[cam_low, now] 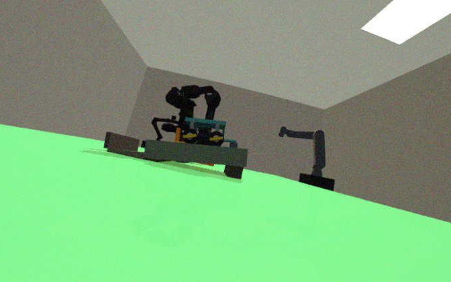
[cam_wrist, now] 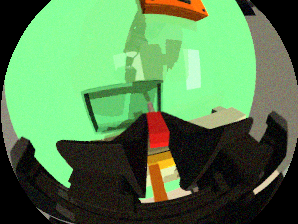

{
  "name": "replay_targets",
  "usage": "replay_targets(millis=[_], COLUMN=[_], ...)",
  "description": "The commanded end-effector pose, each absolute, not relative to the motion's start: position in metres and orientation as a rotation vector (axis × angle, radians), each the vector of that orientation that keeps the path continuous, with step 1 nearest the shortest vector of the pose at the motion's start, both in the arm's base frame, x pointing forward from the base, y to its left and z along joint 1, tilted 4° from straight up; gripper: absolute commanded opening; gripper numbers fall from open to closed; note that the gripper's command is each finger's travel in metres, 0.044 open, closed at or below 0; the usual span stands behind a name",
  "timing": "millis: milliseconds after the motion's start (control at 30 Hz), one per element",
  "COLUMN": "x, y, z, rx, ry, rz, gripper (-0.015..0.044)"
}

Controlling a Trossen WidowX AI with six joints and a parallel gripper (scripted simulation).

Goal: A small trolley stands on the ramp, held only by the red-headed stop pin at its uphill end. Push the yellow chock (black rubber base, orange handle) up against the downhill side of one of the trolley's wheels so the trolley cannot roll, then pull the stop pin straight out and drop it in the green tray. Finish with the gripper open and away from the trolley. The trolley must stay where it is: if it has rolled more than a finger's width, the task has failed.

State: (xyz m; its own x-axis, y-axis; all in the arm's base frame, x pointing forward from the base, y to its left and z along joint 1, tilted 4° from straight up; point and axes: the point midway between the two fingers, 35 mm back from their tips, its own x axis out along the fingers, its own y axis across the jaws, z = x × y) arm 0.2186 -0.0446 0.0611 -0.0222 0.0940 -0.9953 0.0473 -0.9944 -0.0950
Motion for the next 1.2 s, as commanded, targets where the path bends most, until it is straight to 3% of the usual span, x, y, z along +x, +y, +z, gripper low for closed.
replay_targets(millis=[0,33,300,1167], x=[0.219,0.219,0.219,0.218], y=[-0.041,-0.041,-0.046,-0.062], z=[0.055,0.055,0.055,0.050], rx=[-2.169,-2.169,-2.169,-2.170], ry=[-0.159,-0.159,-0.158,-0.157], rz=[2.214,2.214,2.214,2.215], gripper=[0.0000,0.0000,0.0190,0.0190])
